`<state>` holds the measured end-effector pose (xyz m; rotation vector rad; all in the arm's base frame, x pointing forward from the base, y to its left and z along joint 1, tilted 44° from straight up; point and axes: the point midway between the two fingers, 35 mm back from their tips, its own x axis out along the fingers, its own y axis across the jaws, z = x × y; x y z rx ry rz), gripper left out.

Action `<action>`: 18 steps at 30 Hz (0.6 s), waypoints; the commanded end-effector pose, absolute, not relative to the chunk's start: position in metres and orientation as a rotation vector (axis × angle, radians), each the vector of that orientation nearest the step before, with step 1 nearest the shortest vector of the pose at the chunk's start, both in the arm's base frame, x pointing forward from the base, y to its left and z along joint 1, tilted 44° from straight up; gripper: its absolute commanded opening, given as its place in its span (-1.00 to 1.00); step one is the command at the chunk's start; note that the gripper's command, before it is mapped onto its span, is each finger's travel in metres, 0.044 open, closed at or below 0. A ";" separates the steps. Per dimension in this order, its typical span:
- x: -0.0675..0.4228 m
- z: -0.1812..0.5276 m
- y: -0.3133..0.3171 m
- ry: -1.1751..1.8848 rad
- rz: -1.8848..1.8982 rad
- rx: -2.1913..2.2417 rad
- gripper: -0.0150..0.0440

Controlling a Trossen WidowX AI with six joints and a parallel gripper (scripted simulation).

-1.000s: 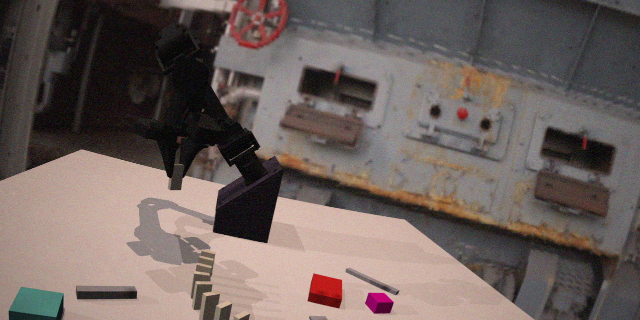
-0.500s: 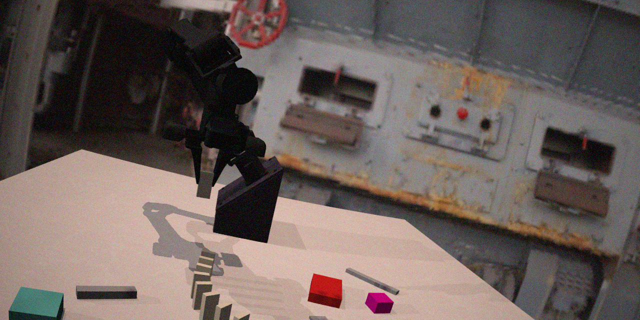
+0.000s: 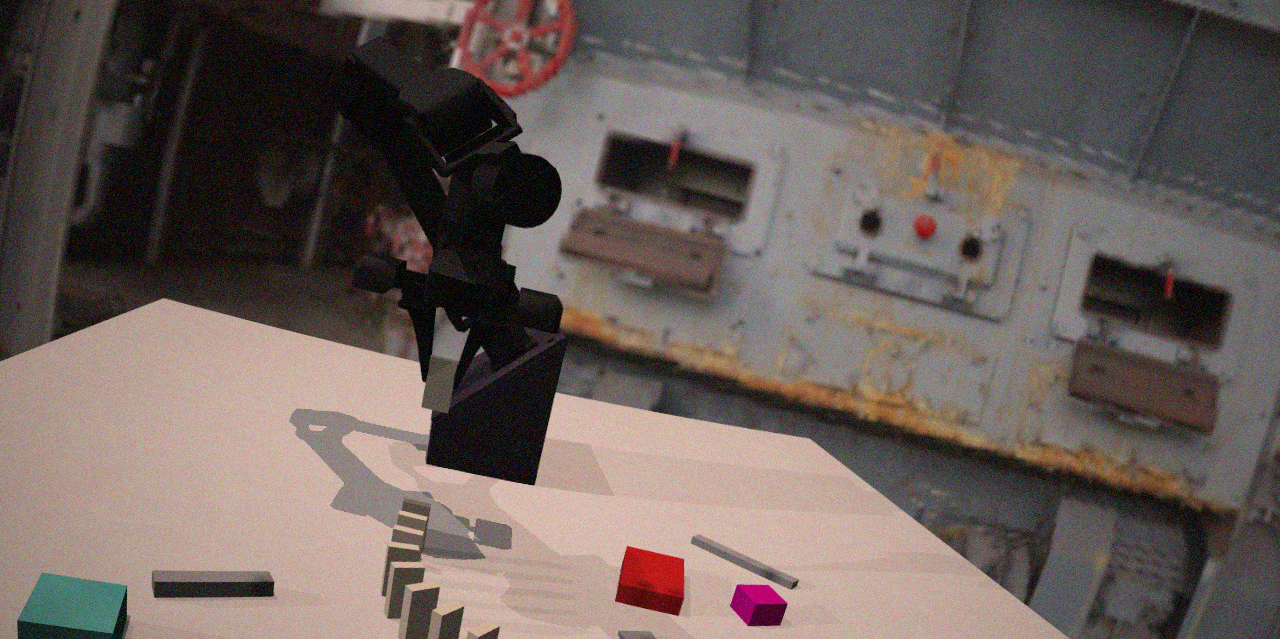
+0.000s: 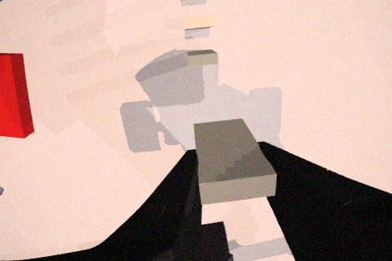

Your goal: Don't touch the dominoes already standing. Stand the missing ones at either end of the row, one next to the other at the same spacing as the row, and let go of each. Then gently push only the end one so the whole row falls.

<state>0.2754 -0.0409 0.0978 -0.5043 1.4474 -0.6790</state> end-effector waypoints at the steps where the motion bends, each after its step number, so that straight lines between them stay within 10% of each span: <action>1: 0.276 0.081 -0.053 1.461 -0.678 -0.507 -0.13; 18: 0.273 0.017 -0.117 1.458 -0.682 -0.512 -0.13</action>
